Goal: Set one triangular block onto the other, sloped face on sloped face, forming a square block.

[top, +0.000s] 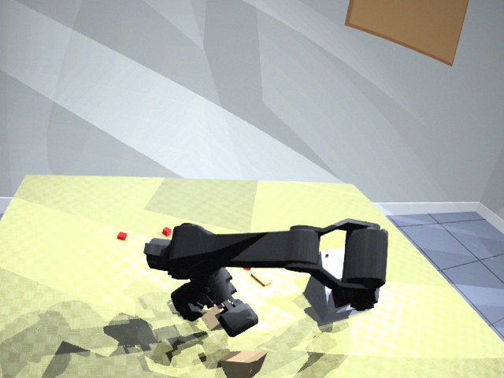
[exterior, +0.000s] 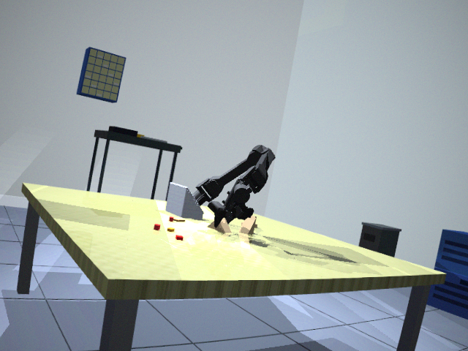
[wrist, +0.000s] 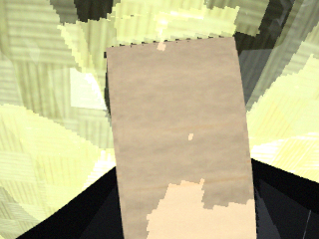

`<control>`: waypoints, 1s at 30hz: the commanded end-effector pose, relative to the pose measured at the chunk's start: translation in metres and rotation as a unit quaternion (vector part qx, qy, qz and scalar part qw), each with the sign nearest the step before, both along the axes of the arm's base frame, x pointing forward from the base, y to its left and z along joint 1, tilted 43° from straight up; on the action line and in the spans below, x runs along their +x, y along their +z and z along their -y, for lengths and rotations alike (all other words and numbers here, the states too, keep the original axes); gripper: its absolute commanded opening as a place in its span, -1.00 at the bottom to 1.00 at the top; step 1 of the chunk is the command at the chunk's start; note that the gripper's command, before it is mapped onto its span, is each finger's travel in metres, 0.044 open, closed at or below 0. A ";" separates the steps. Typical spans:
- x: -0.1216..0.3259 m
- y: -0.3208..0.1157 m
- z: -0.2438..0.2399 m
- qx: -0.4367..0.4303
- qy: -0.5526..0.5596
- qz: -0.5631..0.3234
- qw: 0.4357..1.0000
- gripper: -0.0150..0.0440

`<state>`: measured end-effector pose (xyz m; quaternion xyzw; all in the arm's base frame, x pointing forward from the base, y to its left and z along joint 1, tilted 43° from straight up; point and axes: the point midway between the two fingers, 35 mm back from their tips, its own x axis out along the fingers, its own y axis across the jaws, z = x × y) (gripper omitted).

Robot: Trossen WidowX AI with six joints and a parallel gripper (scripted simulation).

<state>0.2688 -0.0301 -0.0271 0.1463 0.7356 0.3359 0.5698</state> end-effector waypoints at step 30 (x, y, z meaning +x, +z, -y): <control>-0.007 0.071 0.066 -0.002 0.000 -0.001 1.000 -0.49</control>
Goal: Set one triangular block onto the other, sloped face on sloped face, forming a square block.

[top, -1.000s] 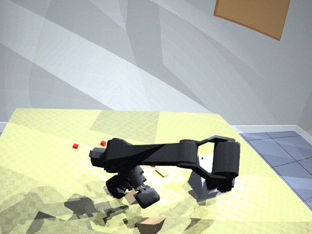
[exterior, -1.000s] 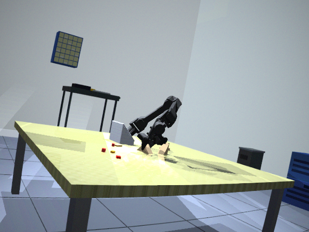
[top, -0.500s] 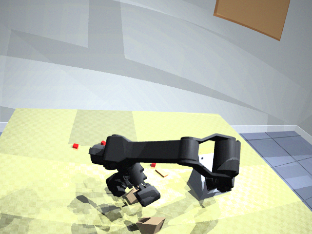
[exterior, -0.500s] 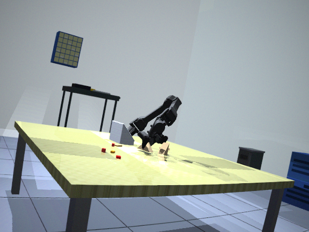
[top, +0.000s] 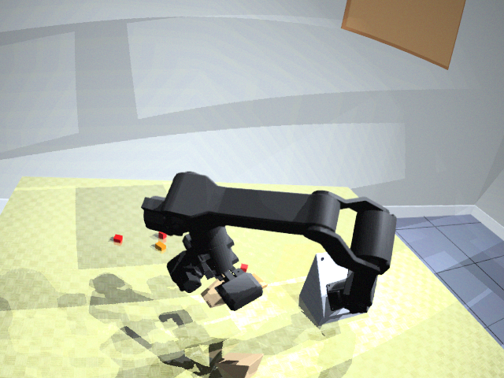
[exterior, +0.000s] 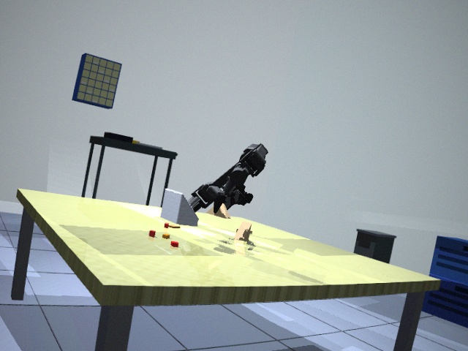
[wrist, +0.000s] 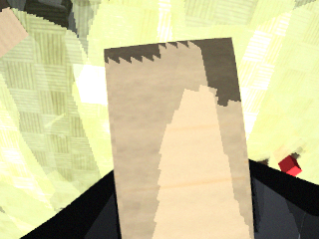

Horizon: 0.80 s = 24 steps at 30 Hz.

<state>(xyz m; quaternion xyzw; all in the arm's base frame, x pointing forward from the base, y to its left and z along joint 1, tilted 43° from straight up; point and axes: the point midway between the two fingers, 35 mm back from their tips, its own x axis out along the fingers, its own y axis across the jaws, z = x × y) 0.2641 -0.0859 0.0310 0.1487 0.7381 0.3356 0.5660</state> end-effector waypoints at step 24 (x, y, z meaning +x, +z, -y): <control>-0.005 0.009 0.011 0.115 0.156 0.179 0.965 -0.49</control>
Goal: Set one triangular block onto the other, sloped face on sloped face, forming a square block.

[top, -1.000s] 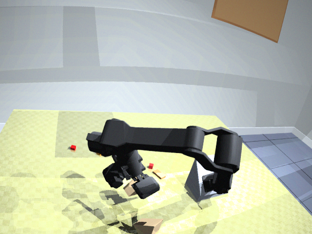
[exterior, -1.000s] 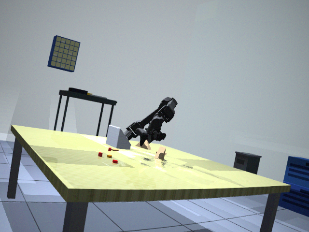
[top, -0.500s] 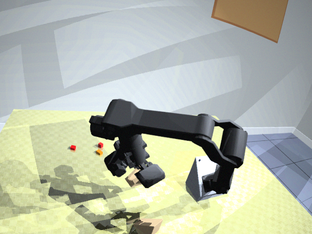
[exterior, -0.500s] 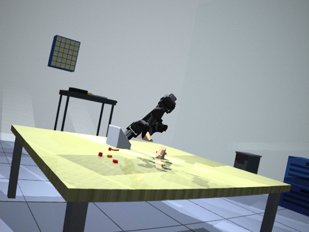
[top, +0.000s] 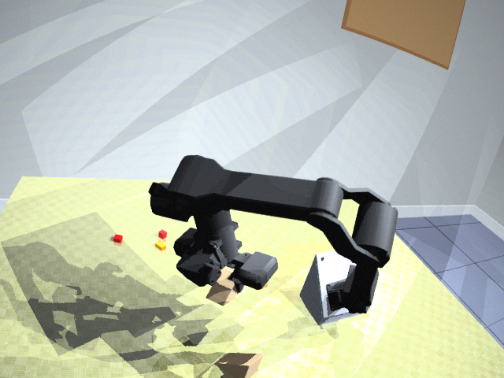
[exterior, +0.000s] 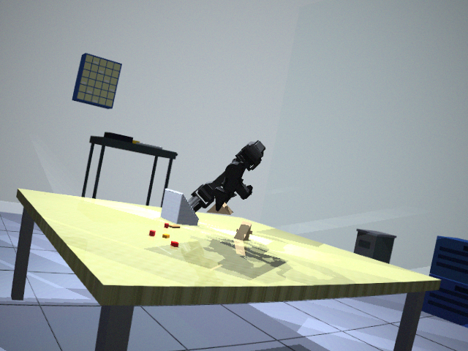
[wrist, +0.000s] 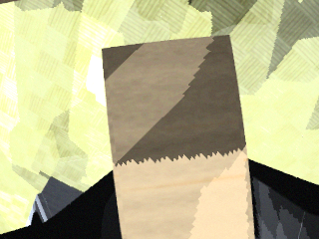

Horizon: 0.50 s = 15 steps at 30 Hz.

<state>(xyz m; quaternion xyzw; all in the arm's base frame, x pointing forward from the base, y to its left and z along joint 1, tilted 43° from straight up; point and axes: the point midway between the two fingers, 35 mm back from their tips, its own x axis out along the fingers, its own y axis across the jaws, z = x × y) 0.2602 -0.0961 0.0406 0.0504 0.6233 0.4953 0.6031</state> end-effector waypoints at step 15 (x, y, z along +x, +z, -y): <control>-0.003 -0.002 0.002 0.110 0.154 0.209 0.959 -0.49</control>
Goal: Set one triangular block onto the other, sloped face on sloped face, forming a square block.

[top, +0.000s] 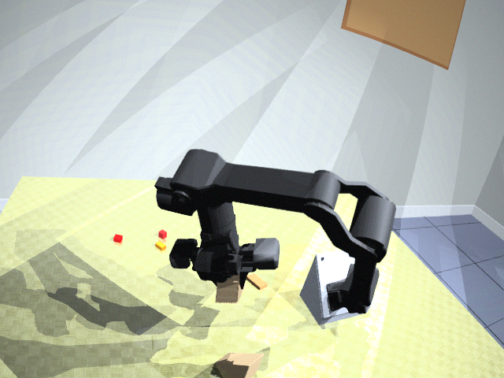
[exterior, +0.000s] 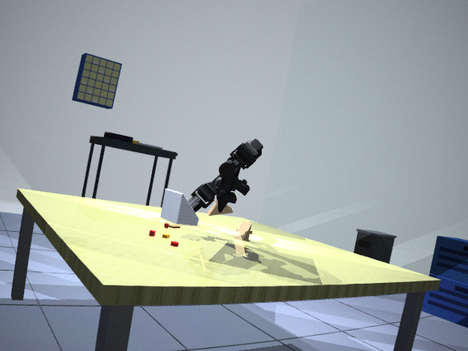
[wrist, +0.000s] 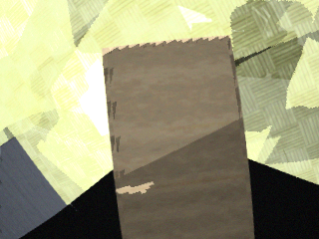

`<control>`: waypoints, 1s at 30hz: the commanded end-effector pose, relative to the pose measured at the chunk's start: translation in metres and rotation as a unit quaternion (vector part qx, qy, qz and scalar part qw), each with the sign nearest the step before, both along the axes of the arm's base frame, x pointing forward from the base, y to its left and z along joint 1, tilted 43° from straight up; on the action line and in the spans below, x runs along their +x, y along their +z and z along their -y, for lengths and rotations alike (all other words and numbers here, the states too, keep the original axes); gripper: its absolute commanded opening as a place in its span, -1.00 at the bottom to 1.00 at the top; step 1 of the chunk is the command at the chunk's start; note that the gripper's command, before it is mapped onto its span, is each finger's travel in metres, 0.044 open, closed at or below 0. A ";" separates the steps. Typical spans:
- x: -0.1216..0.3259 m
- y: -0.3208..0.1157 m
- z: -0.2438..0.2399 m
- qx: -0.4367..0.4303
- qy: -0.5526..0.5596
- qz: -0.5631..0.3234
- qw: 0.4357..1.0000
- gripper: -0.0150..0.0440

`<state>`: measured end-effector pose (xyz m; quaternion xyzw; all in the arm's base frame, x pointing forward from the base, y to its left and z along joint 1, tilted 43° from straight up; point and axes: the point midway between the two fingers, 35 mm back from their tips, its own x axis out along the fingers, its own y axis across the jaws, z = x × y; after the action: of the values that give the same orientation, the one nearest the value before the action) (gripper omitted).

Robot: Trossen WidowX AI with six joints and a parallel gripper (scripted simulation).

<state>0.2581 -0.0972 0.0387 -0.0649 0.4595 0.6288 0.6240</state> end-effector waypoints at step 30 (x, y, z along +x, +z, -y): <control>-0.003 -0.002 0.006 0.137 0.239 0.421 0.864 -0.49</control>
<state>0.2558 -0.1015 0.0364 -0.3223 0.0699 0.7316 0.5966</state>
